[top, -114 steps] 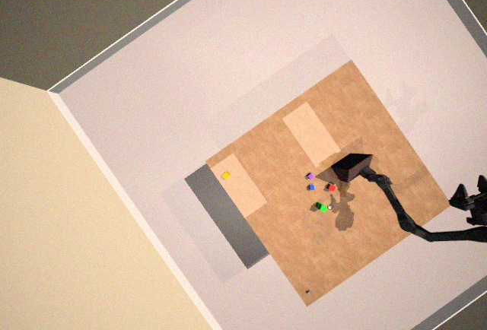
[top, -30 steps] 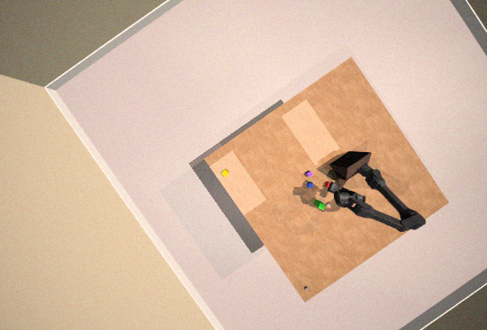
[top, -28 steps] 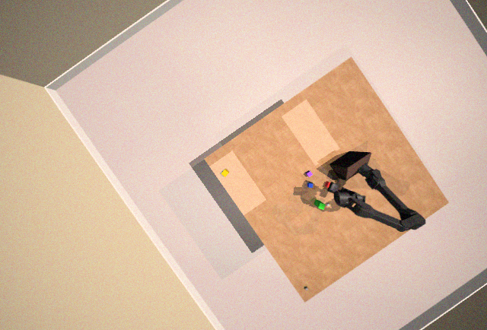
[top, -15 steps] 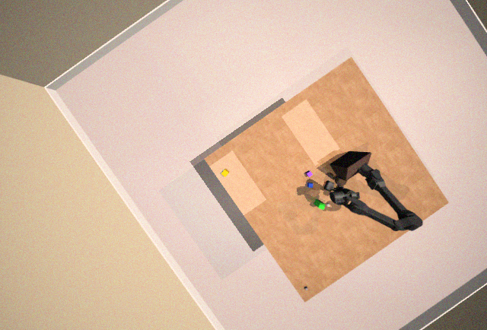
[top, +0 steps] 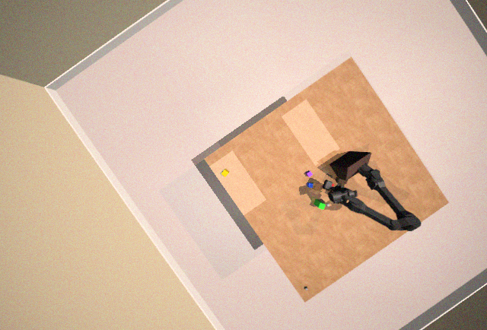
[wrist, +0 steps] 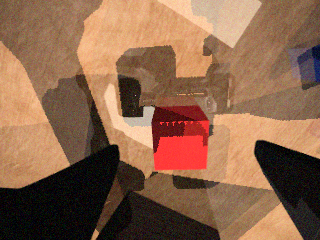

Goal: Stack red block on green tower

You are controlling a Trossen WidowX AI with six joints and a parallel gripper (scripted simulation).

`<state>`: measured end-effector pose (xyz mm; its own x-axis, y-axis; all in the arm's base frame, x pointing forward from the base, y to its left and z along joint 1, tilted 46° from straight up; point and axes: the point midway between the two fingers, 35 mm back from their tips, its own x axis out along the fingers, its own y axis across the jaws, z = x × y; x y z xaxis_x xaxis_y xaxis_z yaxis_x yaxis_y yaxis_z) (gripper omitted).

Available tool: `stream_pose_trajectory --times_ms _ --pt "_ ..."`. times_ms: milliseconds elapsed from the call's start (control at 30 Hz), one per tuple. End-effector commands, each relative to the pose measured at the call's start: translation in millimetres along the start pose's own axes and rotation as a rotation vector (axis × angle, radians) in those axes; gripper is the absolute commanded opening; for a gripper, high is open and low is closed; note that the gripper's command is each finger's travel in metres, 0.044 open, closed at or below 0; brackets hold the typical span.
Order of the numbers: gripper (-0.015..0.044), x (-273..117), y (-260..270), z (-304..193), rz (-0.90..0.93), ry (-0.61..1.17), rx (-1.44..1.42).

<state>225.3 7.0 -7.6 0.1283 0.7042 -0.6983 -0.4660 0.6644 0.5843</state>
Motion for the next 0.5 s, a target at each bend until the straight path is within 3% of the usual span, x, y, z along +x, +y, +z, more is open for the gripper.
stream_pose_trajectory --times_ms 0,467 --pt "0.0440 7.9 1.7 -1.7 0.008 0.001 0.007" --pt "0.0440 31.1 2.9 -2.1 0.010 0.000 0.007"
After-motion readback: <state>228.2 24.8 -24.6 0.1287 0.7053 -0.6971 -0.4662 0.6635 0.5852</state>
